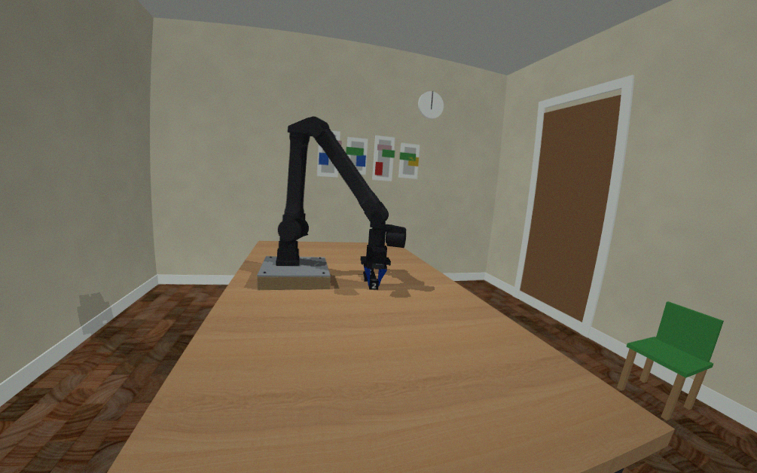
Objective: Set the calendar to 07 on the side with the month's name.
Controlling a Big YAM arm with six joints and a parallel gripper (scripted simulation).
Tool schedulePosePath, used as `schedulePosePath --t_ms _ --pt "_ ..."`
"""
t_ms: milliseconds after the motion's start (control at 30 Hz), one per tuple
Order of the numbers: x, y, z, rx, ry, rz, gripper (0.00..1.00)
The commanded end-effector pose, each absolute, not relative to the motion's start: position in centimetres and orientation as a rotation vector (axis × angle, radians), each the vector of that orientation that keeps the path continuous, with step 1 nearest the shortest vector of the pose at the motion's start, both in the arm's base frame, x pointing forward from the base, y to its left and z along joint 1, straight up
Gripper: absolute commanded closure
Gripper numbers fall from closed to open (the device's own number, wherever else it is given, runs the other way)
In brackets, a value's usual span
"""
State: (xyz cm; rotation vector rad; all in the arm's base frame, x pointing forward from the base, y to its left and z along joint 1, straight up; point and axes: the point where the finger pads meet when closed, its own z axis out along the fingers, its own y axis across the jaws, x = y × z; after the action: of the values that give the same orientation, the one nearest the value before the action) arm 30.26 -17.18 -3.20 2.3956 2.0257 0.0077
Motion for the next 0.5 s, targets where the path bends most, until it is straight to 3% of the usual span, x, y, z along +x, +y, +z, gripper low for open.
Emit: schedulePosePath --t_ms 0,467 --pt "31.6 -17.7 -1.4 2.364 1.999 0.024 0.72" --pt "32.4 -18.2 7.2 2.343 1.981 0.04 0.72"
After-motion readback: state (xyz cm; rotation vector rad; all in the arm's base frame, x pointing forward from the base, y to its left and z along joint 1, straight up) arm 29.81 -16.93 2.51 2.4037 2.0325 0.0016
